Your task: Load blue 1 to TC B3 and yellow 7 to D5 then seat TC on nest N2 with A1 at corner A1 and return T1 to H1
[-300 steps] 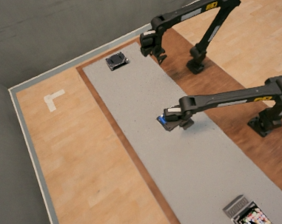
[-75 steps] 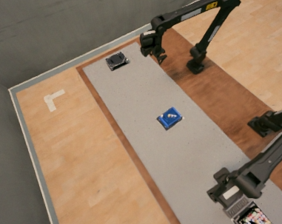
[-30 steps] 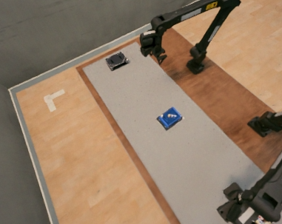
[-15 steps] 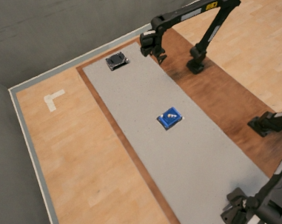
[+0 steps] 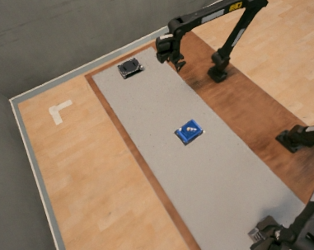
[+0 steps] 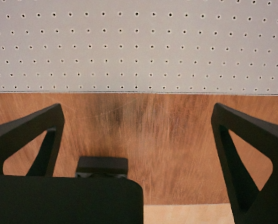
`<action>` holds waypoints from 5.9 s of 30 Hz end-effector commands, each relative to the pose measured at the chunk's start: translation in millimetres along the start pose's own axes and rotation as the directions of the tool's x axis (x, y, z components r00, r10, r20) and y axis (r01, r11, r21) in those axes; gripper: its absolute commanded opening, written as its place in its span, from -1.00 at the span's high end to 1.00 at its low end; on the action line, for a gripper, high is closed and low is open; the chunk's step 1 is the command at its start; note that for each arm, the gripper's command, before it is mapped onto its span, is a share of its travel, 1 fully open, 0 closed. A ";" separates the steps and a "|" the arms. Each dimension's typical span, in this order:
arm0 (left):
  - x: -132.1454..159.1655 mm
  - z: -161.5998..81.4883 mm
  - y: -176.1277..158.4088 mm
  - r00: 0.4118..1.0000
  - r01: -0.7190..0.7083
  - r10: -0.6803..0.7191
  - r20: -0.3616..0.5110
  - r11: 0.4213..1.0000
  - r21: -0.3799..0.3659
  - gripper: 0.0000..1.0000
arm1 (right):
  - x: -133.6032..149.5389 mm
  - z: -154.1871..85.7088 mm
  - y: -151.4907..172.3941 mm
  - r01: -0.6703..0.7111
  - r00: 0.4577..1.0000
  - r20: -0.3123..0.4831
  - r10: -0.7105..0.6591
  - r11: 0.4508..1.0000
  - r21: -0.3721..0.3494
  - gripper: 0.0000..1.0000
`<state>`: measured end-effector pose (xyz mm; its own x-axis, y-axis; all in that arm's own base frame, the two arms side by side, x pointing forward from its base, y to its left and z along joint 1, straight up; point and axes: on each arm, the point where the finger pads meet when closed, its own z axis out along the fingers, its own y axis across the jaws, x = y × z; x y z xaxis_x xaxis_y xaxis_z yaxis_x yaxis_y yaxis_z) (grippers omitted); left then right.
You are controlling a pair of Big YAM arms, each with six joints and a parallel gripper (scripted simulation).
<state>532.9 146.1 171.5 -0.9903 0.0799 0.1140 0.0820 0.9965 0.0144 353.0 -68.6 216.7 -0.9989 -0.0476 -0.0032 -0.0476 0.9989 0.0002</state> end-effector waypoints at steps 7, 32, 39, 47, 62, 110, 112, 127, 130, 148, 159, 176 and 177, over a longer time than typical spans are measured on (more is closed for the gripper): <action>-12.6 -18.5 28.1 0.999 0.005 -0.005 0.034 1.000 -0.013 0.85 | -8.5 -12.1 -1.3 -0.013 0.999 0.032 0.013 1.000 0.008 -1.00; -16.6 -19.1 44.6 0.999 0.002 -0.001 0.035 1.000 -0.015 0.85 | -8.5 -12.1 -1.3 -0.013 0.999 0.032 0.013 1.000 0.008 -1.00; -17.2 -19.4 44.9 0.999 0.002 -0.001 0.036 1.000 -0.016 0.85 | -8.5 -12.1 -1.3 -0.013 0.999 0.032 0.013 1.000 0.008 -1.00; -17.3 -19.1 44.9 0.999 0.002 -0.001 0.035 1.000 -0.016 0.85 | -8.5 -12.1 -1.3 -0.013 0.999 0.032 0.013 1.000 0.008 -1.00; -17.2 -18.7 44.8 0.999 0.002 -0.001 0.034 1.000 -0.016 0.85 | -8.5 -12.1 -1.3 -0.013 0.999 0.032 0.013 1.000 0.008 -1.00; -3.4 0.5 37.7 0.999 0.002 -0.001 0.033 1.000 -0.015 0.85 | -8.5 -12.1 -1.3 -0.013 0.999 0.032 0.013 1.000 0.008 -1.00; -3.2 0.7 37.7 0.999 0.002 -0.001 0.033 1.000 -0.015 0.85 | -8.5 -12.1 -1.3 -0.013 0.999 0.032 0.013 1.000 0.008 -1.00; -3.2 4.9 37.3 0.999 0.002 -0.001 0.032 1.000 -0.015 0.85 | -8.5 -12.1 -1.3 -0.013 0.999 0.032 0.013 1.000 0.008 -1.00; -3.3 6.2 37.3 1.000 0.002 -0.001 0.031 1.000 -0.014 0.85 | -8.5 -12.1 -1.3 -0.013 0.999 0.032 0.013 1.000 0.008 -1.00; -4.3 14.8 37.1 1.000 0.001 -0.001 0.024 1.000 -0.011 0.85 | -8.5 -12.1 -1.3 -0.013 0.999 0.032 0.013 1.000 0.008 -1.00; -5.1 21.5 37.0 1.000 0.001 -0.001 0.017 1.000 -0.009 0.85 | -8.5 -12.1 -1.3 -0.013 0.999 0.032 0.013 1.000 0.008 -1.00; -6.6 33.7 36.8 1.000 0.000 0.000 0.003 1.000 -0.003 0.85 | -8.5 -12.1 -1.3 -0.013 0.999 0.032 0.013 1.000 0.008 -1.00; -6.6 33.7 36.8 1.000 0.000 0.000 0.003 1.000 -0.003 0.85 | -8.5 -12.1 -1.3 -0.013 0.999 0.032 0.013 1.000 0.008 -1.00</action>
<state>538.4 180.7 149.7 -0.9919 0.0759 0.1022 0.0783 0.9967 0.0193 353.0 -68.6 216.7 -0.9989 -0.0476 -0.0032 -0.0476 0.9989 0.0002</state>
